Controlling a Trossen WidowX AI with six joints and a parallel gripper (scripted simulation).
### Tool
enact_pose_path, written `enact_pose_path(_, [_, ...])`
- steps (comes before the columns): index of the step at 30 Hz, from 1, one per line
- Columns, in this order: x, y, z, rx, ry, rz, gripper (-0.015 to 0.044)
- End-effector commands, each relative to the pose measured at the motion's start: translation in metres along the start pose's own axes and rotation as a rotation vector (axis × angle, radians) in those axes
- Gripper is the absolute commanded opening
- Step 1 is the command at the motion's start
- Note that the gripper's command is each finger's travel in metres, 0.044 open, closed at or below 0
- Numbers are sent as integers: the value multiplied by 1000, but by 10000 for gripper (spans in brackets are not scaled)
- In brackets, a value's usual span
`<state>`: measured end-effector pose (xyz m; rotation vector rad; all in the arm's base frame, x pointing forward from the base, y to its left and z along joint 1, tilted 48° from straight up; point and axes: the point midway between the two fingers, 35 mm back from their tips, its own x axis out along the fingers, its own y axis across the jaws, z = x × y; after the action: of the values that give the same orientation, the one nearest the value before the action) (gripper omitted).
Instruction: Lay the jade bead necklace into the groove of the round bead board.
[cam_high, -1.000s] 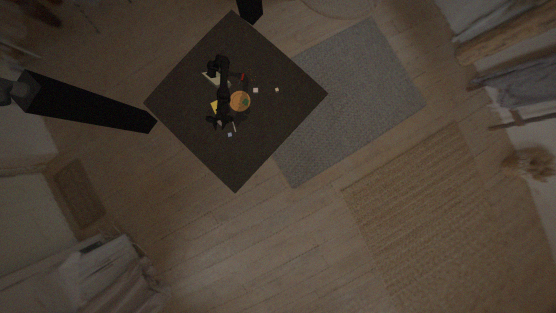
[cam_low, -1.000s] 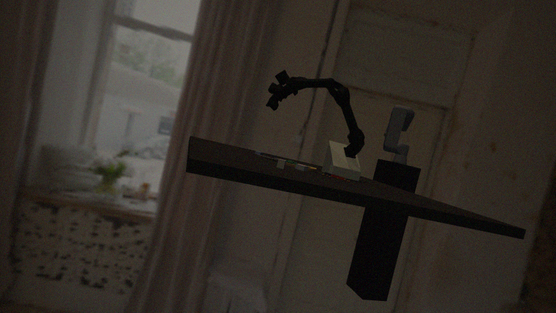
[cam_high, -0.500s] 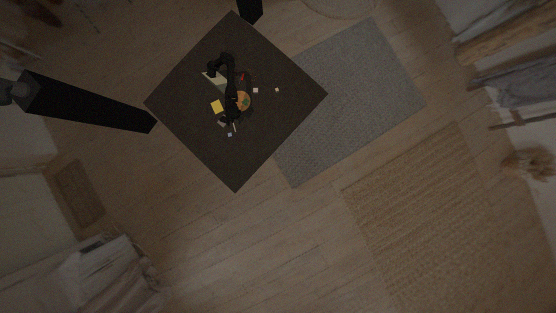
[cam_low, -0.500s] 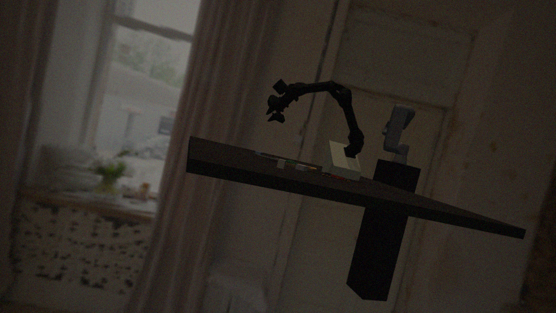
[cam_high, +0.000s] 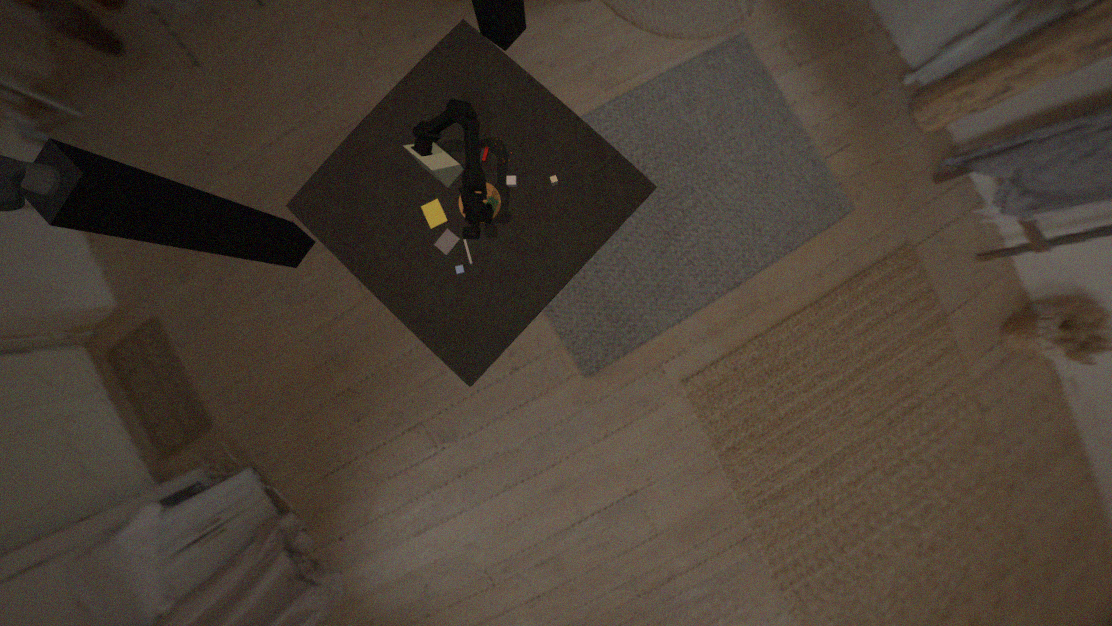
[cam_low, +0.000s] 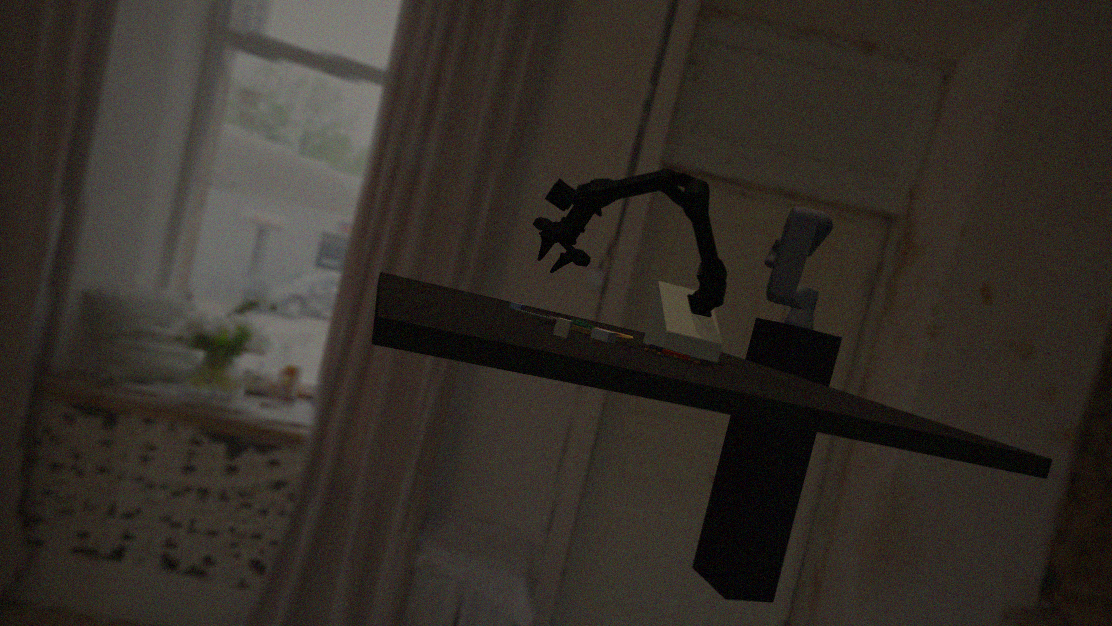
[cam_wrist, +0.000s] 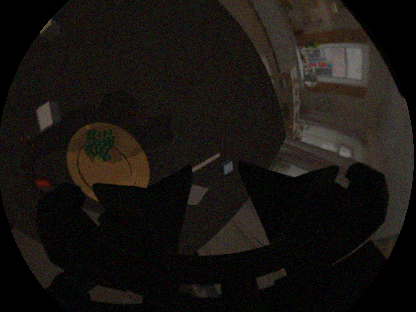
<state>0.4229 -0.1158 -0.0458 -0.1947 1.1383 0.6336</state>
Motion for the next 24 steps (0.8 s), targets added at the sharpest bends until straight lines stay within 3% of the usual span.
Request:
enact_pose_path(1, [3, 28, 7, -99, -22, 77, 250])
enact_pose_path(24, [6, 172, 29, -574, -223, 440, 250])
